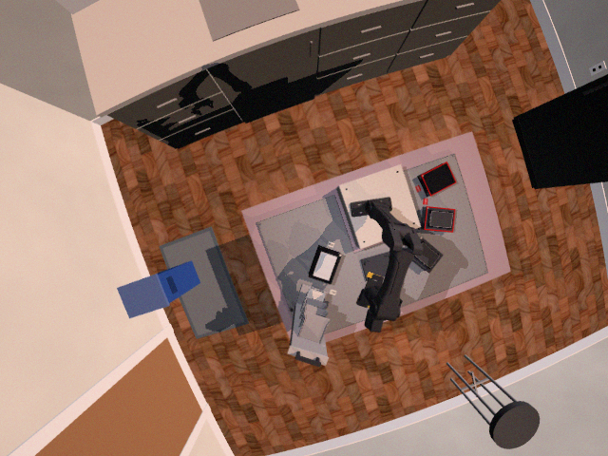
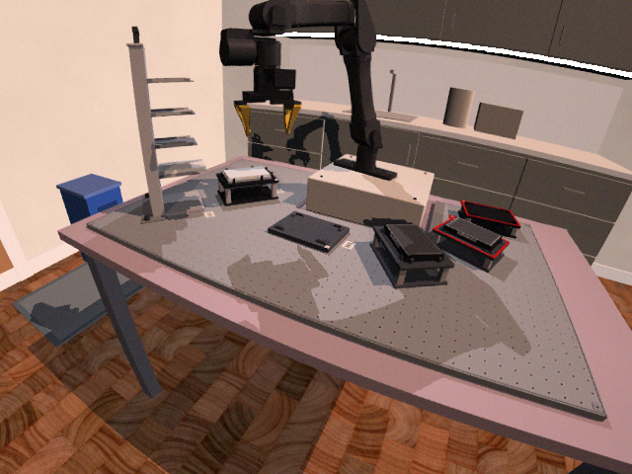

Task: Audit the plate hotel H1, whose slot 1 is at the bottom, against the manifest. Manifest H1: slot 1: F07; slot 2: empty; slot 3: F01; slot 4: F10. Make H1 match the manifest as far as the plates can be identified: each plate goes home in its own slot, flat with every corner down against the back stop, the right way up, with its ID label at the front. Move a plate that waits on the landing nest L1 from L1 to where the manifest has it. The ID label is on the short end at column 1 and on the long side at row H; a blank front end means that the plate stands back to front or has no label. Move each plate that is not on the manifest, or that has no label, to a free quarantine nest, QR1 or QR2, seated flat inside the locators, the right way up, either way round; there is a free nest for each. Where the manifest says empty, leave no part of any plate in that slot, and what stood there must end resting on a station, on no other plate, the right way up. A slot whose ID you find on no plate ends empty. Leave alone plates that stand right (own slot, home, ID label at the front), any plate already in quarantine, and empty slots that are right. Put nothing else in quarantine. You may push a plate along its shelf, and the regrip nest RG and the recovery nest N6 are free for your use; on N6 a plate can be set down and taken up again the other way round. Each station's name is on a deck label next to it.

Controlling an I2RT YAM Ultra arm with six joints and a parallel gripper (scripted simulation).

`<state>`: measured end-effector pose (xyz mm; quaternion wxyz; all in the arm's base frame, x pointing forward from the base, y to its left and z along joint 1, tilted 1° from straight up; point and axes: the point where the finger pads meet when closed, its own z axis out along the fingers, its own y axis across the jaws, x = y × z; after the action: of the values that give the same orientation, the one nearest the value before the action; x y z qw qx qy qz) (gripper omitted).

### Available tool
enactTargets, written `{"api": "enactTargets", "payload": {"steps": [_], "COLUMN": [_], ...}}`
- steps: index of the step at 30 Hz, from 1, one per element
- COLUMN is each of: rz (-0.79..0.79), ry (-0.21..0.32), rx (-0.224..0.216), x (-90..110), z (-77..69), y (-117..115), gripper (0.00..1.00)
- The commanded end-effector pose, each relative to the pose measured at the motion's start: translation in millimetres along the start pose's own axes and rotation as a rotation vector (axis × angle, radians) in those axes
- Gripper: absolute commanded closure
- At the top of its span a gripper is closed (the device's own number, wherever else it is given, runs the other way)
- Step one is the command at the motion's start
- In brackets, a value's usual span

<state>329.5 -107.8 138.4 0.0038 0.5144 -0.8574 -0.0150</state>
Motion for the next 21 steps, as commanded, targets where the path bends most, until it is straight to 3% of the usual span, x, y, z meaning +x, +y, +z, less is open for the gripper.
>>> {"api": "enactTargets", "payload": {"steps": [1, 21], "rz": [-0.004, -0.004], "ry": [-0.006, -0.006], "rx": [0.037, 0.037], "x": [-1.6, -1.9], "z": [4.1, 62.6], "y": [-7.4, -9.6], "gripper": [0.00, 0.00]}}
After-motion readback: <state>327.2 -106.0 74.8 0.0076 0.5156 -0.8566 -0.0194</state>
